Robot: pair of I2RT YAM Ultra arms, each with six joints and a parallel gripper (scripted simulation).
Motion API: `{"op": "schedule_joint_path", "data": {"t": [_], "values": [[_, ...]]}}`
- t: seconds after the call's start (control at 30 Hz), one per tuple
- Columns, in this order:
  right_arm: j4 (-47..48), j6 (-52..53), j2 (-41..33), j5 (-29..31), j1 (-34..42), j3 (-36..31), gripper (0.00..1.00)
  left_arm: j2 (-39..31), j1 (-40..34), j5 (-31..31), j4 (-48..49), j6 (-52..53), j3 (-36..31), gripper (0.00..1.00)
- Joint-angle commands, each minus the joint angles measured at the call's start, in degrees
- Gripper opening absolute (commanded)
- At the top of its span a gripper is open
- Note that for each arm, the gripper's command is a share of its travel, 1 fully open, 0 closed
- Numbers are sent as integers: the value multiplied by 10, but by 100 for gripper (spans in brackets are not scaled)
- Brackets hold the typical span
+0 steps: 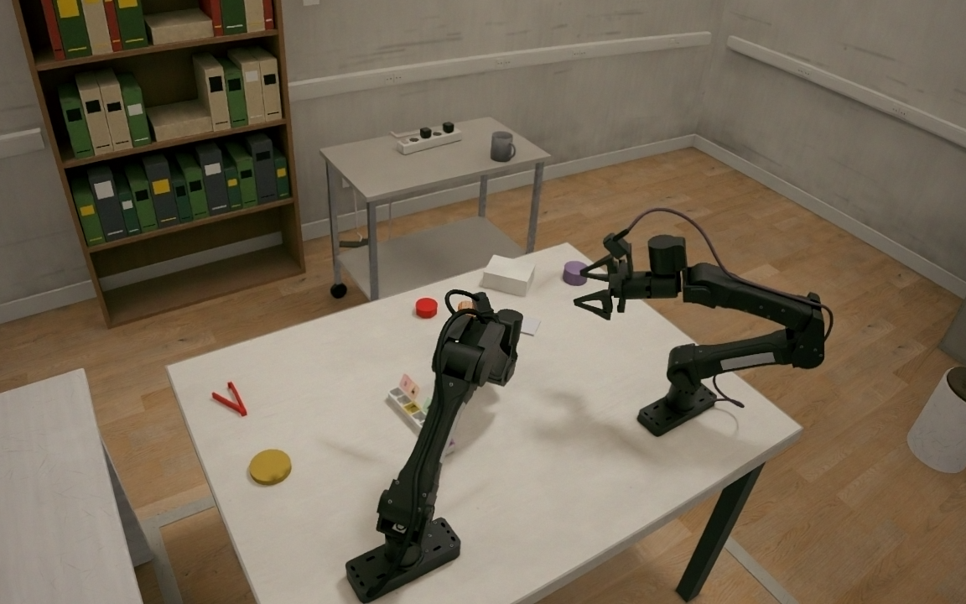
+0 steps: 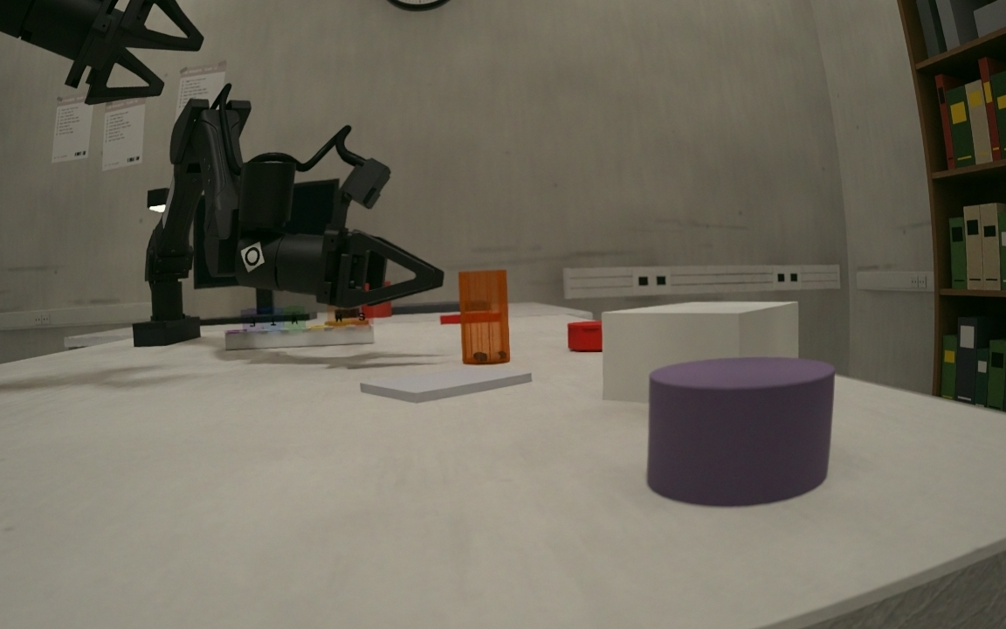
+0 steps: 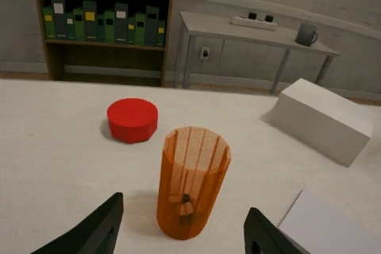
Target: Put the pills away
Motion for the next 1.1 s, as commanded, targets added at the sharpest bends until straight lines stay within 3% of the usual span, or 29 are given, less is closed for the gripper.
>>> {"op": "schedule_joint_path", "data": {"t": [0.0,1.07], "values": [[0,-2,-9,-1,-3,2,100,13,6,8,-14,7,25,65],[0,-2,-9,-1,-3,2,100,81,37,38,-65,17,151,65]]}}
